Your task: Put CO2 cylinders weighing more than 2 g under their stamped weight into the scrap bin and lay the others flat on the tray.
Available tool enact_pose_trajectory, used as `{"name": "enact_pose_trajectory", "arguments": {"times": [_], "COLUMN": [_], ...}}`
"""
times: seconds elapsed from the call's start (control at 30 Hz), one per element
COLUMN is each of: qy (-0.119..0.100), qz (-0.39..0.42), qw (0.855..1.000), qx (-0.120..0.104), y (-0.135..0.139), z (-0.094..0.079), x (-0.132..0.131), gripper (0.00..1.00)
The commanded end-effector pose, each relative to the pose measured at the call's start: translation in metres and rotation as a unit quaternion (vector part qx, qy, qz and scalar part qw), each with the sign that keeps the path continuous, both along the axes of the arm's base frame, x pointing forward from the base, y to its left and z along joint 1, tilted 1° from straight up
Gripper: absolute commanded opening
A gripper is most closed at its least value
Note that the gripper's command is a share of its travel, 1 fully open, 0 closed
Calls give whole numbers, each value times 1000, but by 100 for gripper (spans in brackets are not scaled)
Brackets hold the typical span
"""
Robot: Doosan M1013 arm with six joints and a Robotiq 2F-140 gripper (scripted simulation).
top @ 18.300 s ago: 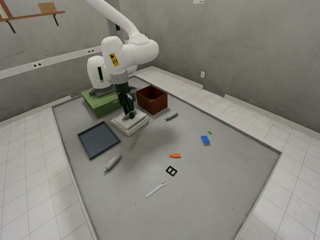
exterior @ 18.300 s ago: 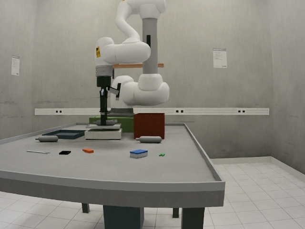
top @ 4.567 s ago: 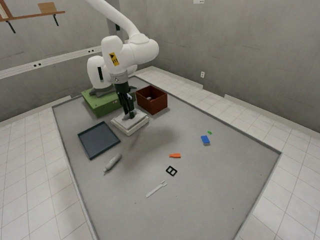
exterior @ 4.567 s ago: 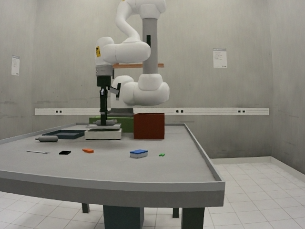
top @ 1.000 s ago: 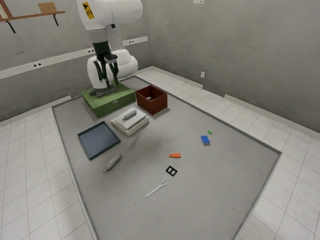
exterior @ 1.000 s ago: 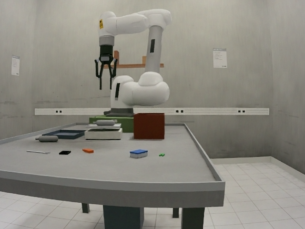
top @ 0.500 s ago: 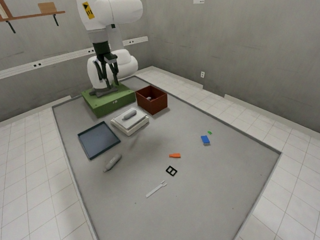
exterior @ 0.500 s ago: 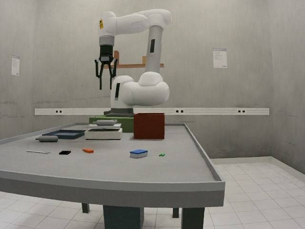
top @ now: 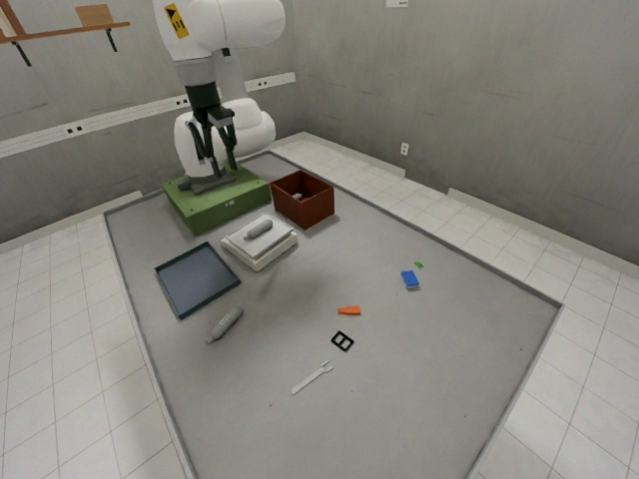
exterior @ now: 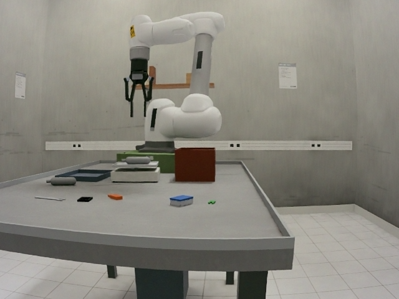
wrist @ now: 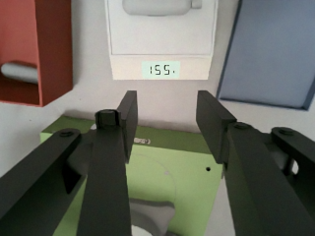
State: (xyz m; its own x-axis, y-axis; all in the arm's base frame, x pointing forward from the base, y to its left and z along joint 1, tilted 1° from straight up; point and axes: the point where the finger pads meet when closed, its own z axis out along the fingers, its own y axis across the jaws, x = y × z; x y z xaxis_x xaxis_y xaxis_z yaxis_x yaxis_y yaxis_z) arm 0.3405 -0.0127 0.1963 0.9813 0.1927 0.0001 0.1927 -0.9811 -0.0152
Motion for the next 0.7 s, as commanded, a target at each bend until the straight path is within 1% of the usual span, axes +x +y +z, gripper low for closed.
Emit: {"name": "enact_pose_trajectory", "arguments": {"times": [0.0, 0.2, 0.3, 0.37, 0.43, 0.47, 0.53, 0.6, 0.67], "qy": [0, -1, -1, -2, -2, -3, -4, -4, -4], "qz": [0, 9, 60, 124, 124, 164, 249, 291, 341], "qw": [1000, 1000, 998, 992, 992, 986, 969, 957, 940], "qx": [0, 0, 0, 0, 0, 1, 0, -1, -4], "y": [0, 0, 1, 2, 2, 3, 5, 8, 11], "z": [0, 0, -4, -10, -10, -14, -22, -32, -43], "x": [0, 2, 8, 17, 17, 22, 35, 48, 62], "gripper": [39, 39, 39, 39, 39, 39, 39, 39, 39]}}
